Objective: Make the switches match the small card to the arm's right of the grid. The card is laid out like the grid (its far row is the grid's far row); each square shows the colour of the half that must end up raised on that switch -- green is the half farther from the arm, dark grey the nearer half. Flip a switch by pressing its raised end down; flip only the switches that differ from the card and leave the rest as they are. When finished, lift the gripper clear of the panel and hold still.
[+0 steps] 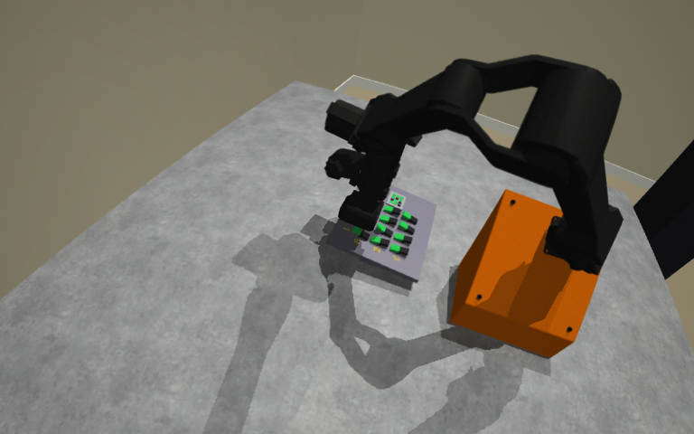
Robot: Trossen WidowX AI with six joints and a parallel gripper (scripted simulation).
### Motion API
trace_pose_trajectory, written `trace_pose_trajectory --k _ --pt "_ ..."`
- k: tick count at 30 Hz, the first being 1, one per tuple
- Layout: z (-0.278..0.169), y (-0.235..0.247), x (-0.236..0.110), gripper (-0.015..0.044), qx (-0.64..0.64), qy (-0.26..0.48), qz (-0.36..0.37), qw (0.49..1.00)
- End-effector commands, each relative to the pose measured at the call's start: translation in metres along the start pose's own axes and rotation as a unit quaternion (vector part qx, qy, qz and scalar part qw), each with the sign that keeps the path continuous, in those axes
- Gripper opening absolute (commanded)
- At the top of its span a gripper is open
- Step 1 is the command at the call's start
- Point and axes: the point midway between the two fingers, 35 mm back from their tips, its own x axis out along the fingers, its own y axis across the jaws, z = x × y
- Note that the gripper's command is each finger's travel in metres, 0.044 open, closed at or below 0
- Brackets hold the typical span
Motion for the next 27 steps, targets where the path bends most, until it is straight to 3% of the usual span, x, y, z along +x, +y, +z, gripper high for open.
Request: trace_pose_trajectory --k 1,8,13,18,27 --pt "0.0 0.001 0.001 0.0 0.003 0.0 0.003 1.0" --pt "0.0 0.0 -0.002 0.0 0.001 0.0 0.0 1.0" --pt "-0.003 0.0 -0.064 0.0 0.003 -0.013 0.001 1.0" --pt "-0.004 0.001 -0.064 0.0 0.003 -0.013 0.001 1.0" --pt "-0.061 0.031 -0.062 0.0 0.004 -0.012 0.002 1.0"
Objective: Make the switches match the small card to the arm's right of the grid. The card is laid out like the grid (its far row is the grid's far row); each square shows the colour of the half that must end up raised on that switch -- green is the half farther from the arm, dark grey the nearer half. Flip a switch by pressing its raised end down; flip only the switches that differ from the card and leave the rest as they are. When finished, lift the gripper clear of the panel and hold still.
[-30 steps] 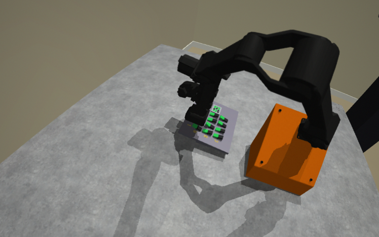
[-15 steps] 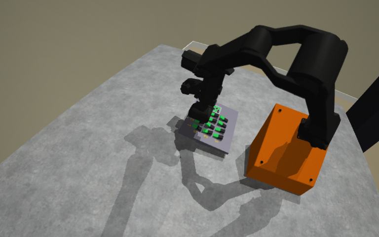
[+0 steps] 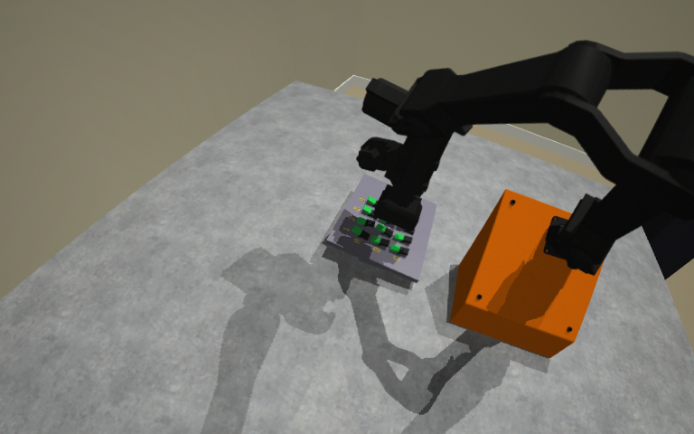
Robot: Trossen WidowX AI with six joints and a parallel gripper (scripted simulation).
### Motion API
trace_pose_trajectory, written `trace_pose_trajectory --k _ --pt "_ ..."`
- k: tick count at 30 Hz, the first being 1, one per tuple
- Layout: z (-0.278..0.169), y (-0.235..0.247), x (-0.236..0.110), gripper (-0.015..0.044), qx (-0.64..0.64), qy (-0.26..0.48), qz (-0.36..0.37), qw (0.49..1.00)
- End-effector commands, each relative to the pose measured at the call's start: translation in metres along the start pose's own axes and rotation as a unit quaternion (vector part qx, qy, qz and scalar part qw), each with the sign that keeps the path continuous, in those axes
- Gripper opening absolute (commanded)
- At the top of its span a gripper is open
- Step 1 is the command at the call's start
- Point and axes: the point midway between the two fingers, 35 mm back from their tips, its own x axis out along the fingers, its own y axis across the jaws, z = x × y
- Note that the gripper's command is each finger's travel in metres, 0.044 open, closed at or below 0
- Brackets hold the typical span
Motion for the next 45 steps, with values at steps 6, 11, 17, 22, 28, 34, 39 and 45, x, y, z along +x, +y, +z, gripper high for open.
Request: trace_pose_trajectory --k 6,11,17,22,28,34,39,45 --pt "-0.009 0.004 0.032 0.0 0.0 -0.018 0.0 1.0" --pt "-0.009 0.004 0.035 0.0 0.0 -0.019 0.0 1.0" --pt "-0.009 0.005 0.045 0.0 0.0 -0.019 0.001 1.0" --pt "-0.009 0.005 0.052 0.0 0.0 -0.019 0.001 1.0" --pt "-0.009 0.005 0.058 0.0 0.0 -0.019 0.001 1.0" --pt "-0.009 0.005 0.058 0.0 0.0 -0.019 0.001 1.0" --pt "-0.009 0.005 0.058 0.0 0.0 -0.019 0.001 1.0" --pt "-0.009 0.005 0.058 0.0 0.0 -0.019 0.001 1.0"
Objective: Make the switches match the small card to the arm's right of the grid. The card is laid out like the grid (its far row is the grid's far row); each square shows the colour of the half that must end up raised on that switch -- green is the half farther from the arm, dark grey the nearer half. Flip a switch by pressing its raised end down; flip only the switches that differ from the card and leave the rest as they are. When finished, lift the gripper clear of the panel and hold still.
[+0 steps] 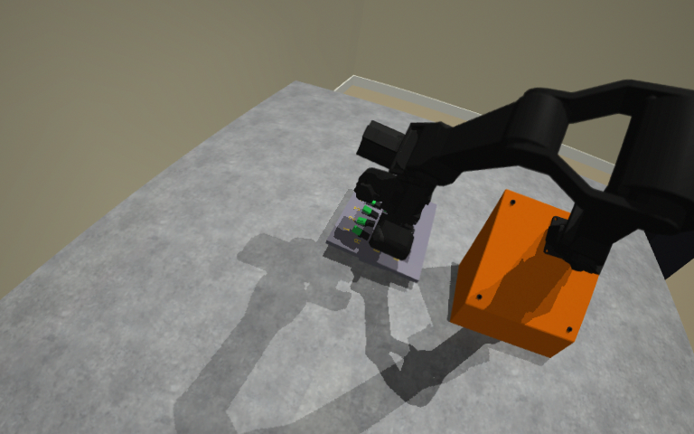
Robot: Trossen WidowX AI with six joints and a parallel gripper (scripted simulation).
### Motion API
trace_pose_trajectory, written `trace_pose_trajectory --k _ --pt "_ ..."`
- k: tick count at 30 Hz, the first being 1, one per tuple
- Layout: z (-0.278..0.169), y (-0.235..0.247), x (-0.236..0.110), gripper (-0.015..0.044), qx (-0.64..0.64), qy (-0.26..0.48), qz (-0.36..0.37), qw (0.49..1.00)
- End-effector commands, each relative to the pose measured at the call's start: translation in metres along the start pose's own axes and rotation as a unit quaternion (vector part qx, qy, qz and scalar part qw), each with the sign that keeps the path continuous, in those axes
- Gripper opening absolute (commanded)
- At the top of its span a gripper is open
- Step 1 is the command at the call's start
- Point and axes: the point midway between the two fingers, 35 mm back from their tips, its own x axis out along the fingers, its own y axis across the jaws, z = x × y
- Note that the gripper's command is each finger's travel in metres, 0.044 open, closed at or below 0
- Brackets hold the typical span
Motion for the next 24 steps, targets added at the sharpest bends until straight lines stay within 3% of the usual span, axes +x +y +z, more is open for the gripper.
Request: trace_pose_trajectory --k 1,24 --pt "0.0001 0.0002 0.0002 0.0 0.002 0.0 0.001 1.0" --pt "0.0 0.0002 0.0033 0.0 0.002 0.0 0.001 1.0"
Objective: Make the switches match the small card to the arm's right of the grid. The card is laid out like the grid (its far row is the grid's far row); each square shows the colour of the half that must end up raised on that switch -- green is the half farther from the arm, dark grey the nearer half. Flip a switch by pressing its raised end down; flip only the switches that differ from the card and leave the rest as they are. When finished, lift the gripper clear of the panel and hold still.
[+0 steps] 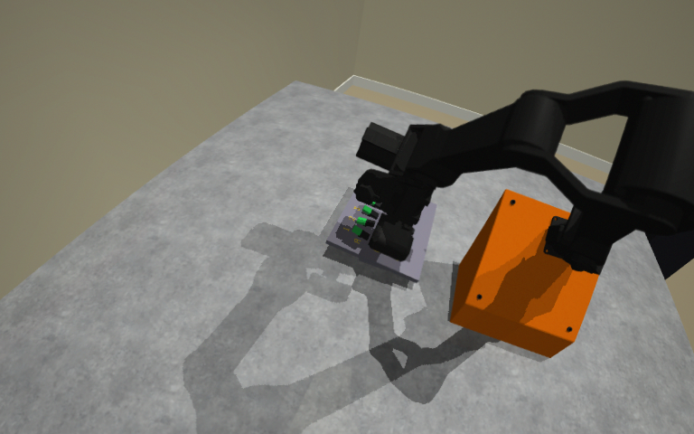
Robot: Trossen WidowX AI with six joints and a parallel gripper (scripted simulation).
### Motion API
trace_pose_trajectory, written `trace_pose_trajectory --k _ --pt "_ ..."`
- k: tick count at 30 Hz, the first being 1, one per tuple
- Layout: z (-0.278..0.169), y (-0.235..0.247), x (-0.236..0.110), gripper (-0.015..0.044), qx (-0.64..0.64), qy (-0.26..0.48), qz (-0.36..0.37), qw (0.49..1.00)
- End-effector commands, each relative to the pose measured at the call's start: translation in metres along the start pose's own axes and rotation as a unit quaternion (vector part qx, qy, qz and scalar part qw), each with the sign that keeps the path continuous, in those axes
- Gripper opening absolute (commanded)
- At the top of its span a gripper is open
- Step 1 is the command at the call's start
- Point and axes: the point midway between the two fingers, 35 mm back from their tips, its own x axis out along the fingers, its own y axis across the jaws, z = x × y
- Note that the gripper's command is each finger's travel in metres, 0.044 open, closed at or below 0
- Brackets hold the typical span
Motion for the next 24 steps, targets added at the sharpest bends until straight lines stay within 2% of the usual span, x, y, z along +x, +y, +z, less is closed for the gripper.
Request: trace_pose_trajectory --k 1,19,21,24 --pt "0.0 0.0 0.001 0.0 0.002 -0.001 0.001 1.0" --pt "0.0 0.0 0.003 0.0 0.002 -0.001 0.001 1.0" --pt "0.001 -0.001 -0.005 0.0 0.0 0.001 -0.001 1.0" --pt "0.004 -0.002 -0.042 0.0 0.001 0.009 -0.002 1.0"
